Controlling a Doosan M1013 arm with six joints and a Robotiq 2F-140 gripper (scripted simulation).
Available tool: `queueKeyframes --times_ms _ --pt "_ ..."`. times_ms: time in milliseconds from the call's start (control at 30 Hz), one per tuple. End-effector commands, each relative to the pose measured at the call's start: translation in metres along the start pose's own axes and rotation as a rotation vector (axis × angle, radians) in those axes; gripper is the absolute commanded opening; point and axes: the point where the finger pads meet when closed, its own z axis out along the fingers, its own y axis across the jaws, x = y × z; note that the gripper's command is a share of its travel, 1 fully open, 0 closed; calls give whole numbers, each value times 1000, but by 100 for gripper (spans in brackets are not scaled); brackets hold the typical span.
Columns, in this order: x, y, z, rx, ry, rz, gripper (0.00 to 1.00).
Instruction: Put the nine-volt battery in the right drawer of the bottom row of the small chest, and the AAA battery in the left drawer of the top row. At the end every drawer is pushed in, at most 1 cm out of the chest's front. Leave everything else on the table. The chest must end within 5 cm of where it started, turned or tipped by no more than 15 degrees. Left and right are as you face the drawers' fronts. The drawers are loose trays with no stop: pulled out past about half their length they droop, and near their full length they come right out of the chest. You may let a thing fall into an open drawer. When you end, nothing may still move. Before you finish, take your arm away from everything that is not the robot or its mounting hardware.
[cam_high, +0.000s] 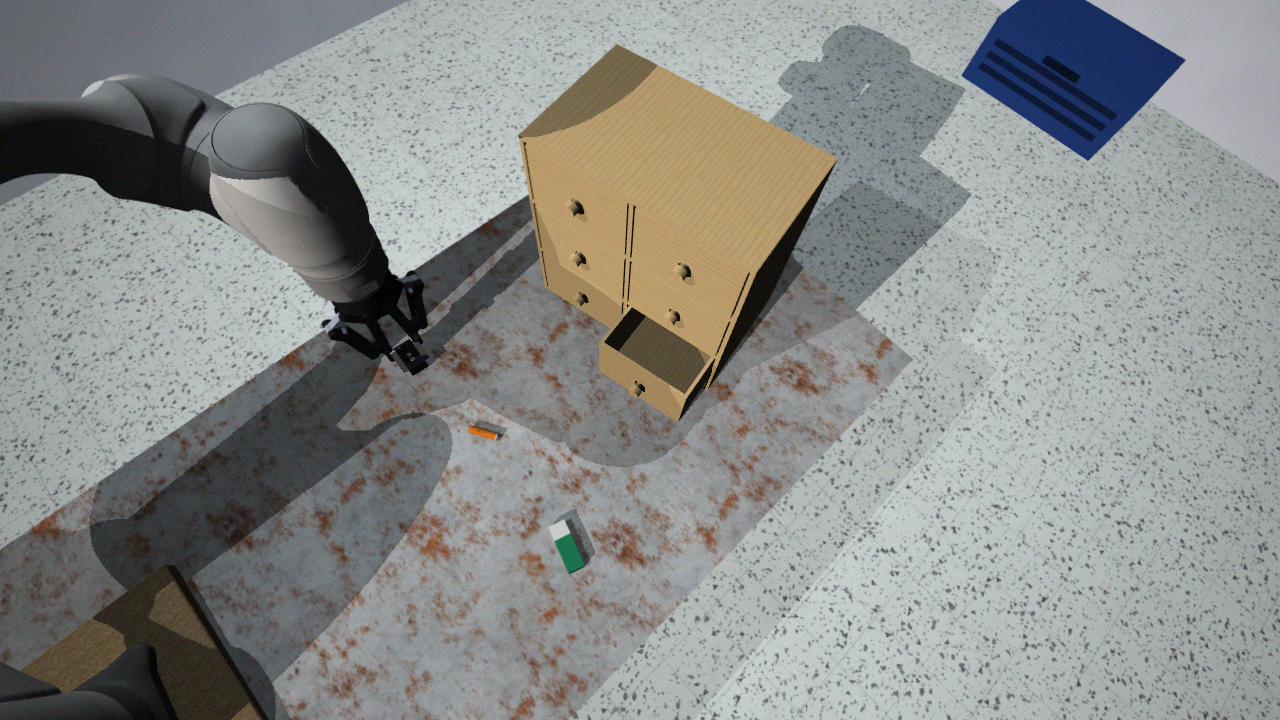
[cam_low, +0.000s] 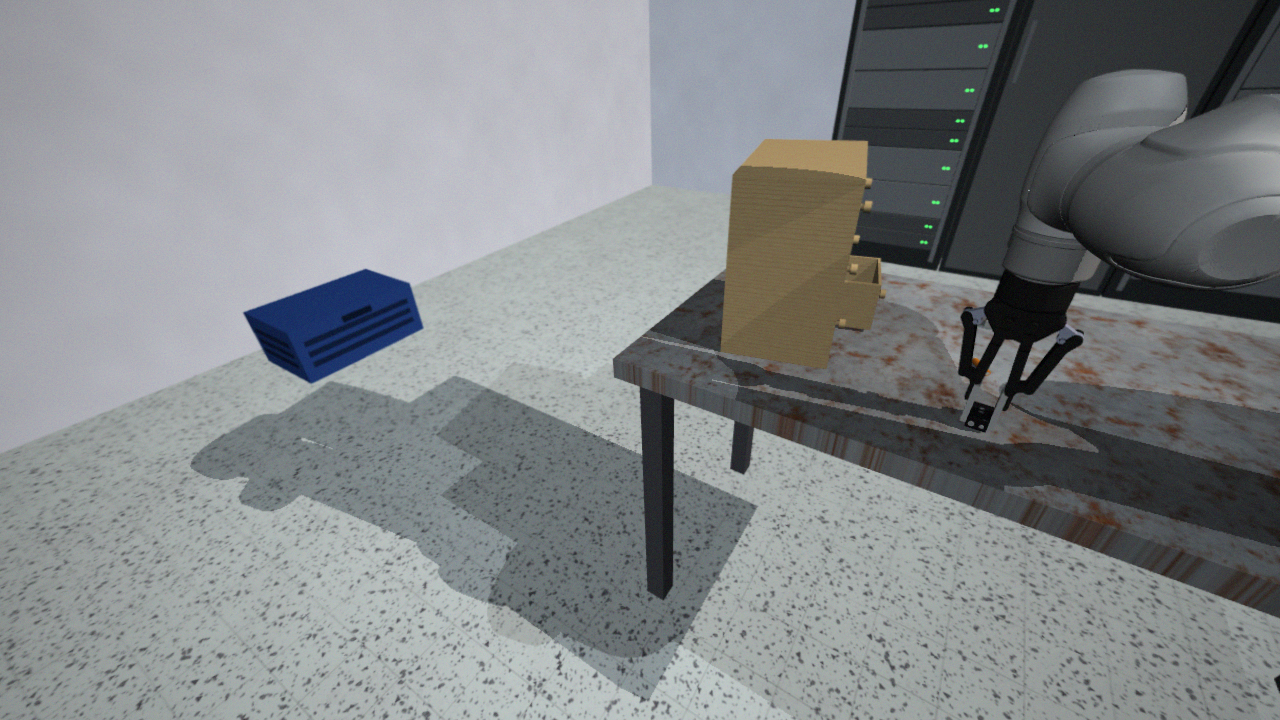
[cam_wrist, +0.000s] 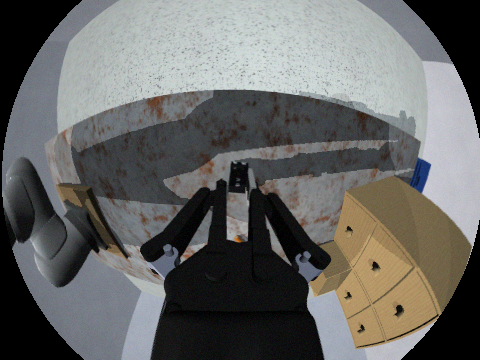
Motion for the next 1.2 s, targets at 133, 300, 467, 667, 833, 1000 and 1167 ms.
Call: queueKeyframes --times_ms 133,300,467,667,833,1000,1167 --pt "0 0 -50 0 0 0 14" --pt "0 0 -90 0 0 0 14" --pt "0 0 -97 0 0 0 14" --pt "-24 14 -97 0 1 132 14" --pt "-66 36 -97 0 1 351 14" --pt "-94 48 -97 1 1 490 14" --pt "-124 59 -97 1 1 637 14"
